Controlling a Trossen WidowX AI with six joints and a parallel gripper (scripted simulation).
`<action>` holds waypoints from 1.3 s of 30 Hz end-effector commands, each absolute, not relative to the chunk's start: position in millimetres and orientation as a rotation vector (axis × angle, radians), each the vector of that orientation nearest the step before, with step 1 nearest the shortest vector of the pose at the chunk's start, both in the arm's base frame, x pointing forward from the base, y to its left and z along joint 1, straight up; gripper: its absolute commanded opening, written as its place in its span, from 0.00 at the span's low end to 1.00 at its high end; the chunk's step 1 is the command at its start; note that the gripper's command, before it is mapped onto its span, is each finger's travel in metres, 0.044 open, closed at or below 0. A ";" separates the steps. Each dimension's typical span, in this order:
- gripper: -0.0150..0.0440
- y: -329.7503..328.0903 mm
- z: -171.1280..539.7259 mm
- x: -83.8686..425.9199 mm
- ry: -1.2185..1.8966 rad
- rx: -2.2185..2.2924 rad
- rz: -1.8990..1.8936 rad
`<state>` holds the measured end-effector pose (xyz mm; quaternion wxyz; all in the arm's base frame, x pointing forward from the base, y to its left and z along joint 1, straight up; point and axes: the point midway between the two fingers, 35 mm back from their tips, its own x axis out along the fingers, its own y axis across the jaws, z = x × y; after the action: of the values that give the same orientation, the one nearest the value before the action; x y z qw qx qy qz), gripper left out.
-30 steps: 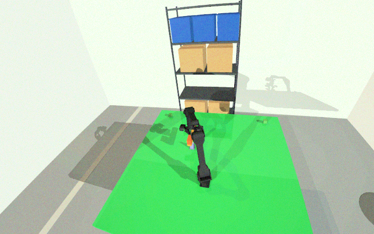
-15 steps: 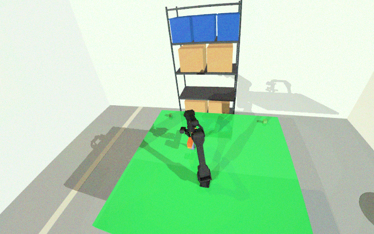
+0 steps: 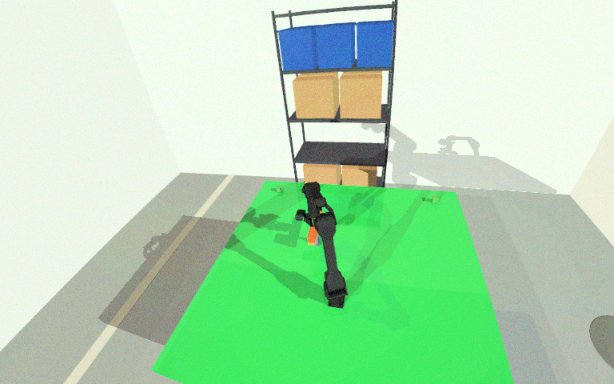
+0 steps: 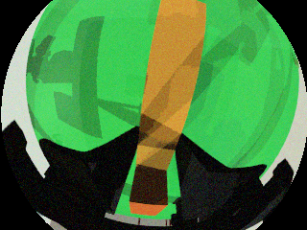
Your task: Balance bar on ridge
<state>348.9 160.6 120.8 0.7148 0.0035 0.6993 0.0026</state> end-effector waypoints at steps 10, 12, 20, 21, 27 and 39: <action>0.25 160.8 120.3 349.2 1.542 0.014 0.006; 0.25 160.8 120.1 349.2 1.542 0.014 0.006; 0.25 160.8 119.4 349.2 1.542 0.014 0.006; 0.25 160.8 119.4 349.2 1.542 0.014 0.006; 0.25 160.8 118.9 349.2 1.542 0.014 0.006; 0.25 160.8 117.9 349.1 1.542 0.014 0.006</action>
<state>348.7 160.5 117.0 0.7155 0.0040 0.6986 0.0030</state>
